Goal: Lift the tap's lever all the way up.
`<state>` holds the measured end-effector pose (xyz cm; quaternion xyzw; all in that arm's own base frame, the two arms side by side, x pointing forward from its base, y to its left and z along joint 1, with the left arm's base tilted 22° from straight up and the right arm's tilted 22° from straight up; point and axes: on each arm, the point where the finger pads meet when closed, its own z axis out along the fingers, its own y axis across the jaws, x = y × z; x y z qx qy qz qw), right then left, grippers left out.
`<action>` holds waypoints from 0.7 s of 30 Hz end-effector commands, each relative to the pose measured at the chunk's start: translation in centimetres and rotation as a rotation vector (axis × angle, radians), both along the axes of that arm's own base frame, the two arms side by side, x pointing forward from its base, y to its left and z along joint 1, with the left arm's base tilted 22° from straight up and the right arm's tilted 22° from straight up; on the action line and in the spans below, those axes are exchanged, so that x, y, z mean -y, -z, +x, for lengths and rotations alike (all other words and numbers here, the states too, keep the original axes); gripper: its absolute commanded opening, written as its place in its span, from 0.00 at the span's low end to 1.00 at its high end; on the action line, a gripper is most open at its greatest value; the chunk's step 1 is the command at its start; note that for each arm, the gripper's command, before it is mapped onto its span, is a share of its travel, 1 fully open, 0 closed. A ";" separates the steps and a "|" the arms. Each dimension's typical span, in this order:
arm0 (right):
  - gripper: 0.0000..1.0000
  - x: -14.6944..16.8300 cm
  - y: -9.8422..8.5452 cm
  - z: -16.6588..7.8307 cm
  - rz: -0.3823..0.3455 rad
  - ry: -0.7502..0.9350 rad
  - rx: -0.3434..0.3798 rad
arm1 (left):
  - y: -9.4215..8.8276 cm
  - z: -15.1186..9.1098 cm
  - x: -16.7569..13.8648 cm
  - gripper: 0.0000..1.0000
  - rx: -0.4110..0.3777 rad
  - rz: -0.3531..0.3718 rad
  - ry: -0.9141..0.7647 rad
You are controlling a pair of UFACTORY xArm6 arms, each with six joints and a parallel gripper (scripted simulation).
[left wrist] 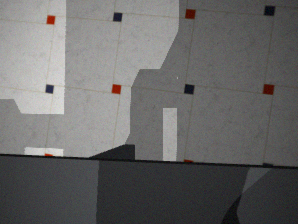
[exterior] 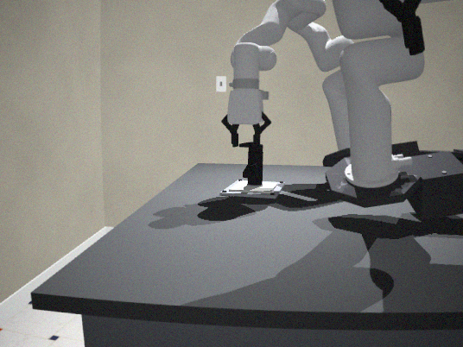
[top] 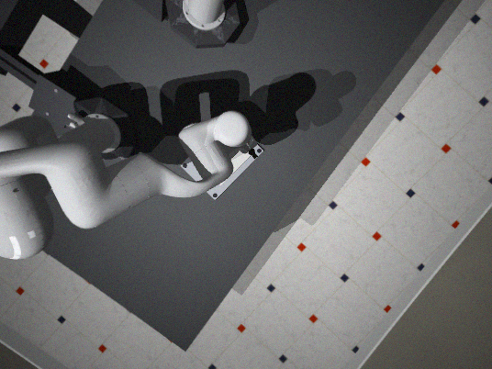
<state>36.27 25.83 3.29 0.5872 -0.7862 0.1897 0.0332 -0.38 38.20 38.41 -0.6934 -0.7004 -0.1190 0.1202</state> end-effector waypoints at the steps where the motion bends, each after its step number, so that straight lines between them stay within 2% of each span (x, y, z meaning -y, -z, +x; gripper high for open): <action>1: 0.66 -0.1 0.2 0.2 0.004 -0.001 0.004 | -0.2 0.0 0.0 1.00 0.000 0.004 0.000; 21: 0.66 0.3 1.1 0.4 0.004 -0.001 0.004 | -0.2 0.0 0.0 1.00 0.000 0.004 0.000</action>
